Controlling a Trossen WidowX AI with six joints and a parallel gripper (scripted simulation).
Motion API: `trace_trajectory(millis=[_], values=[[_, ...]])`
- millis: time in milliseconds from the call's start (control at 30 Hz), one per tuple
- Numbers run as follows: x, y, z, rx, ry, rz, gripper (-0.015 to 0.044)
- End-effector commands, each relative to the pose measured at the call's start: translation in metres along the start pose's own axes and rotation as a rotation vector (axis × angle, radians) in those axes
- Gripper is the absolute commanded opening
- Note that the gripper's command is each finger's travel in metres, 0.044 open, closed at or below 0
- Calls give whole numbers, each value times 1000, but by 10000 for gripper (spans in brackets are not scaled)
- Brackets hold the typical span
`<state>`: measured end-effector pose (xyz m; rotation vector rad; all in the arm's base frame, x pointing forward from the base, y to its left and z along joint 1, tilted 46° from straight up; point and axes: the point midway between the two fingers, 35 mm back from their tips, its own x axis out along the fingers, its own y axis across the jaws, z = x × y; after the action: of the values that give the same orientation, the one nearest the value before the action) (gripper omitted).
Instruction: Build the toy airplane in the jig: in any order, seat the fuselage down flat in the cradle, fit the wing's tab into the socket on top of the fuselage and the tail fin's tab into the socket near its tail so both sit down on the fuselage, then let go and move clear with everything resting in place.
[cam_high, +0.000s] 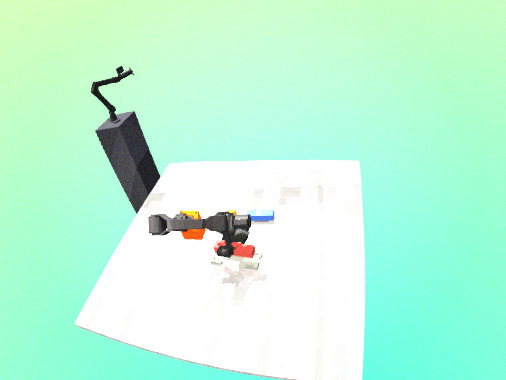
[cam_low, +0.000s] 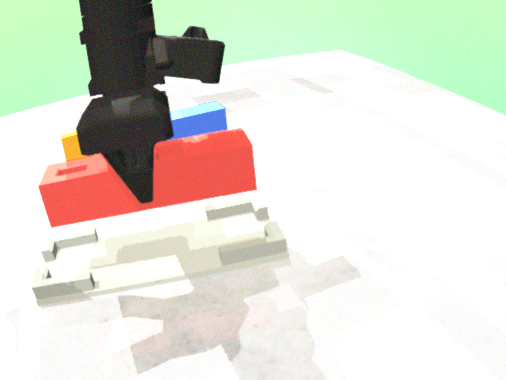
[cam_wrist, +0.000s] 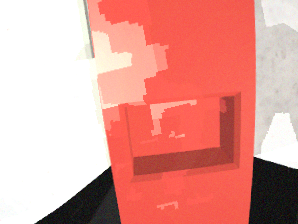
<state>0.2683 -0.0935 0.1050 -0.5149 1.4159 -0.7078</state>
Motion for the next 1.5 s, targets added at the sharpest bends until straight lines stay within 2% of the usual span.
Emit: trace_trajectory(millis=[0,67,400,1267,1433,1467], values=[[0,0,0,-6,-5,-4,157],[0,0,0,-6,-5,-4,195],[1,0,0,-6,-5,-4,195],[39,-1,1,-6,-5,-6,195],[38,-1,1,1,-2,-2,161],[38,-1,1,1,-2,-2,135]])
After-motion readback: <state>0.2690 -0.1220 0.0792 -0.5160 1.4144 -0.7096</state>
